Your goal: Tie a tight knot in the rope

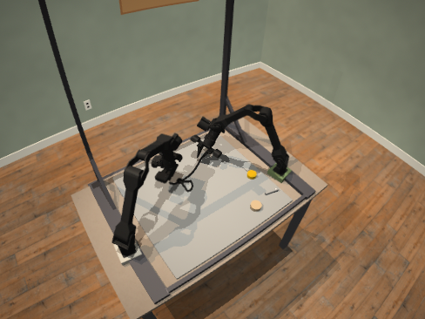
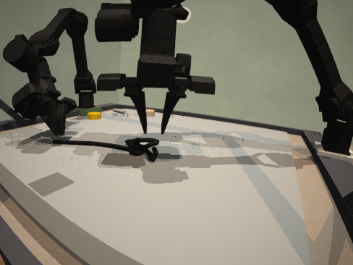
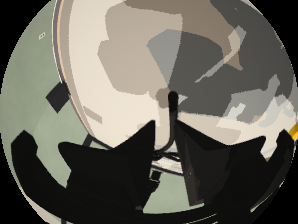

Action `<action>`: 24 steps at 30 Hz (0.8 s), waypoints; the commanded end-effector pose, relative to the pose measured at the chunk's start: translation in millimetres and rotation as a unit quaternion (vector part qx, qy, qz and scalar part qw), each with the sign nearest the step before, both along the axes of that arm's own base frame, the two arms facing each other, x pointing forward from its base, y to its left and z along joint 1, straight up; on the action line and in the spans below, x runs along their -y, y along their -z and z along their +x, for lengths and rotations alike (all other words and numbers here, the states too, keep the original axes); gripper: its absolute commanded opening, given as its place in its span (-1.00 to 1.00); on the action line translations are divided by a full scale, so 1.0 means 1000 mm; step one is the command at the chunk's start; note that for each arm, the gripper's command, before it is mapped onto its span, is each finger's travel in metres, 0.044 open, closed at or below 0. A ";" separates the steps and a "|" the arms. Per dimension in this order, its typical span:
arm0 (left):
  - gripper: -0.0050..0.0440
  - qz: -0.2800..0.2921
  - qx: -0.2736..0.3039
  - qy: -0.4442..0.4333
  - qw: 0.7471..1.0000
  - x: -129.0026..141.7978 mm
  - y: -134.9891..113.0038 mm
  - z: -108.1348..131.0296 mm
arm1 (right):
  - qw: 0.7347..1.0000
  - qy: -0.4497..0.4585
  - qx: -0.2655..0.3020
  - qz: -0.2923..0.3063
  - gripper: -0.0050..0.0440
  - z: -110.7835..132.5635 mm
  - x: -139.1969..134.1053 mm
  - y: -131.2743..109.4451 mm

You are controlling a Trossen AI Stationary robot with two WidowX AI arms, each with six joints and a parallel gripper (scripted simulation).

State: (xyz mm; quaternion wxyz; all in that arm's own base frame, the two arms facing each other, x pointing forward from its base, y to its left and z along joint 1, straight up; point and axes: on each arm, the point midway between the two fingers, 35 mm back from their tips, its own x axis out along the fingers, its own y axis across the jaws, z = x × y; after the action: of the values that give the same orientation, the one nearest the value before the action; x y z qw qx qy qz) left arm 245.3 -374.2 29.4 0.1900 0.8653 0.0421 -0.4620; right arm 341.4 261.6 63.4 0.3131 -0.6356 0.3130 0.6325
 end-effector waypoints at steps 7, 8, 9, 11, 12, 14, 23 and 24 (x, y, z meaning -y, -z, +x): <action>-0.45 -0.004 0.004 0.001 1.000 0.001 0.006 0.001 | 1.000 -0.002 0.010 0.010 -0.29 0.002 -0.002 -0.010; -0.45 -0.004 0.004 0.001 1.000 0.001 0.007 0.001 | 1.000 -0.002 0.010 0.010 -0.29 0.002 -0.002 -0.010; -0.45 -0.004 0.004 0.001 1.000 0.001 0.008 0.001 | 1.000 -0.002 0.010 0.010 -0.29 0.002 -0.002 -0.010; -0.45 -0.004 0.004 0.001 1.000 0.001 0.009 0.001 | 1.000 -0.002 0.010 0.010 -0.29 0.002 -0.002 -0.010; -0.45 -0.004 0.004 0.001 1.000 0.001 0.009 0.001 | 1.000 -0.002 0.010 0.010 -0.29 0.002 -0.002 -0.010; -0.45 -0.004 0.004 0.001 1.000 0.001 0.009 0.001 | 1.000 -0.002 0.010 0.010 -0.29 0.002 -0.002 -0.010; -0.45 -0.004 0.004 0.001 1.000 0.001 0.009 0.001 | 1.000 -0.002 0.010 0.010 -0.29 0.002 -0.002 -0.010; -0.45 -0.004 0.004 0.001 1.000 0.001 0.009 0.001 | 1.000 -0.002 0.010 0.010 -0.29 0.002 -0.002 -0.010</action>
State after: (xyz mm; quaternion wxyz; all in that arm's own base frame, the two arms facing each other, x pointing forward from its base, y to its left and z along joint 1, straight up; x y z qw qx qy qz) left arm 244.3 -371.8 11.1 0.1848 0.8652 0.0454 -0.4640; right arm 341.4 261.6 63.4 0.3131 -0.6356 0.3130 0.6325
